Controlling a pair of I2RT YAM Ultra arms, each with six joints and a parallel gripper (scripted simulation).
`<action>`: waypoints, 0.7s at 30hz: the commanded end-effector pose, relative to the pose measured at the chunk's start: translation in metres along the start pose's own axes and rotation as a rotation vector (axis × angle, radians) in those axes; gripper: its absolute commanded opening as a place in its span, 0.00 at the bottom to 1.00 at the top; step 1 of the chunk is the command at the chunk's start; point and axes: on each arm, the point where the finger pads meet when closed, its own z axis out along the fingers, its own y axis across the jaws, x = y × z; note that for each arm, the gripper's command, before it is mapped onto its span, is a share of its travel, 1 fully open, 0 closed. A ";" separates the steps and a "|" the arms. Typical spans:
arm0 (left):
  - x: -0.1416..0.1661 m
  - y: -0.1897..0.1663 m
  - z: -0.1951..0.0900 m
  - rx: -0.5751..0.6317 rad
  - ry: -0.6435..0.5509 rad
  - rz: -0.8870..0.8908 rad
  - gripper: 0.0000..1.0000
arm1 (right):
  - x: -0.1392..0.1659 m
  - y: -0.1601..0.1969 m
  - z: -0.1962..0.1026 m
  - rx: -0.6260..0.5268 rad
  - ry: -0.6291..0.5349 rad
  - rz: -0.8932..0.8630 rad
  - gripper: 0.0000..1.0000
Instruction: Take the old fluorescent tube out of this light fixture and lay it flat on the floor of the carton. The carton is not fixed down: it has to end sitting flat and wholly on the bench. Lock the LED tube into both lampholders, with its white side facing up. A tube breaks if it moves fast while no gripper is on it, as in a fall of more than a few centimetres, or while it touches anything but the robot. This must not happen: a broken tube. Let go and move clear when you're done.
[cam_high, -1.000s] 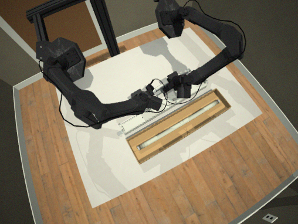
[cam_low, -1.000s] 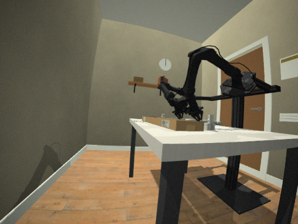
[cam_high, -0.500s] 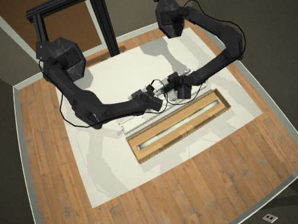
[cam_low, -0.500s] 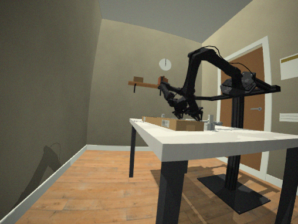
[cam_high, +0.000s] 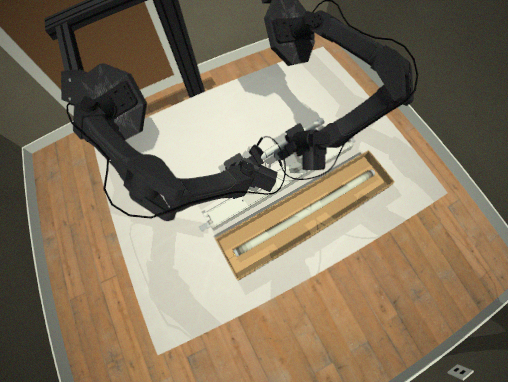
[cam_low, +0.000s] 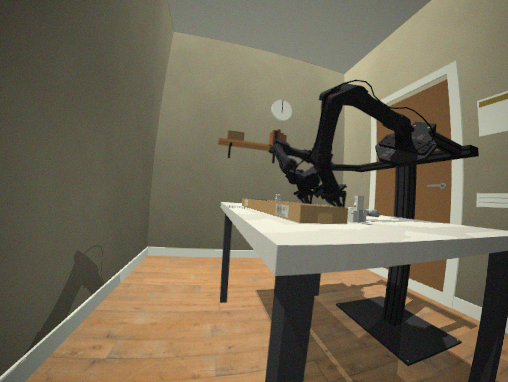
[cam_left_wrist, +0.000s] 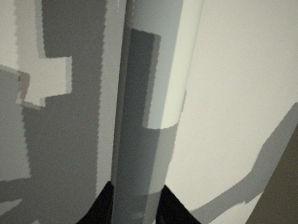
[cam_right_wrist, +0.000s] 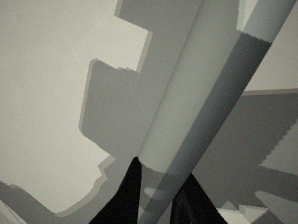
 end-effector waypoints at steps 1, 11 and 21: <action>-0.017 0.005 -0.005 -0.012 -0.052 0.023 0.11 | -0.024 0.000 -0.002 0.019 -0.052 -0.012 0.11; -0.019 0.007 0.001 -0.010 -0.050 0.028 0.11 | -0.025 -0.002 0.006 0.019 -0.046 -0.015 0.11; -0.018 0.010 0.007 -0.008 -0.051 0.028 0.11 | -0.014 -0.009 0.018 0.007 -0.039 0.008 0.11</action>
